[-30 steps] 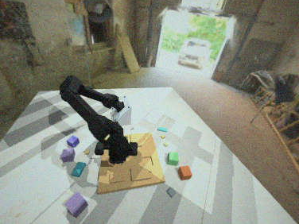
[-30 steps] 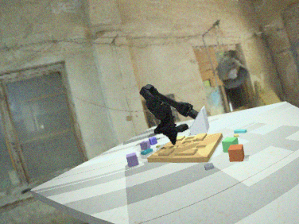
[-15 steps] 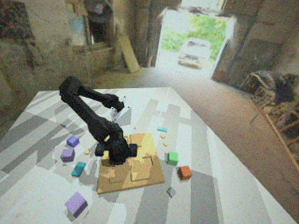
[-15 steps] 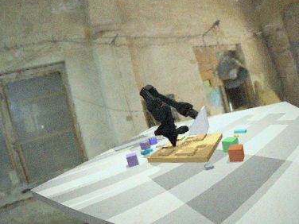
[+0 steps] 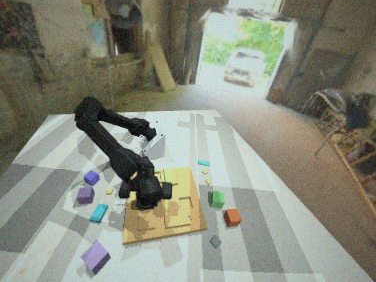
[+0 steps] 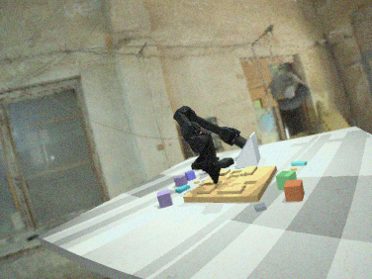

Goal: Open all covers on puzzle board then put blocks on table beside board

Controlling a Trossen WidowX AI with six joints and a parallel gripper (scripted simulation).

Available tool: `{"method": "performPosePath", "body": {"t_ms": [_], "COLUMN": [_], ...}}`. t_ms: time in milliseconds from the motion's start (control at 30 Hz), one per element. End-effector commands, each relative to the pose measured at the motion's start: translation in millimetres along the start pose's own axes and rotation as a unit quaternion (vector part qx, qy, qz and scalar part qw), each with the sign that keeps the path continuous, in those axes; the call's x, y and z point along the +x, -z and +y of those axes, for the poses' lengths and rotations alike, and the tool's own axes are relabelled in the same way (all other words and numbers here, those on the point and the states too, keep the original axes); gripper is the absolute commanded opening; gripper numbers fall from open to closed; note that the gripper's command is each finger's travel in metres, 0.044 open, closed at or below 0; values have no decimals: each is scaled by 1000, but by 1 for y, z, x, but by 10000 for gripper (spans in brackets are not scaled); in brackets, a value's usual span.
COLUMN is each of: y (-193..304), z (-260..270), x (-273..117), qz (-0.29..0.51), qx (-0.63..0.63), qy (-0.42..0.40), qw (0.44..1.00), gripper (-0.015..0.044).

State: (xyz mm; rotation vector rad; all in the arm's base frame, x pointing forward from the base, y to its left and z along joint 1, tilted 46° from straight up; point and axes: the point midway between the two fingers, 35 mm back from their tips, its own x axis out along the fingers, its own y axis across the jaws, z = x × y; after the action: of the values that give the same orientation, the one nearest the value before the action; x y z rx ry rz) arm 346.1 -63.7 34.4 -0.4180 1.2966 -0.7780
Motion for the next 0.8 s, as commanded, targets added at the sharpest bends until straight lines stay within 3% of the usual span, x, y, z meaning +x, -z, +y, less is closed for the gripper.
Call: {"method": "performPosePath", "body": {"t_ms": [0, 767], "y": [-5, -34], "z": [-1, -6], "x": [3, 3], "qz": [1, 0], "qx": [-2, -1], "qy": [3, 3], "qw": [1000, 1000], "gripper": [0, 0]}}
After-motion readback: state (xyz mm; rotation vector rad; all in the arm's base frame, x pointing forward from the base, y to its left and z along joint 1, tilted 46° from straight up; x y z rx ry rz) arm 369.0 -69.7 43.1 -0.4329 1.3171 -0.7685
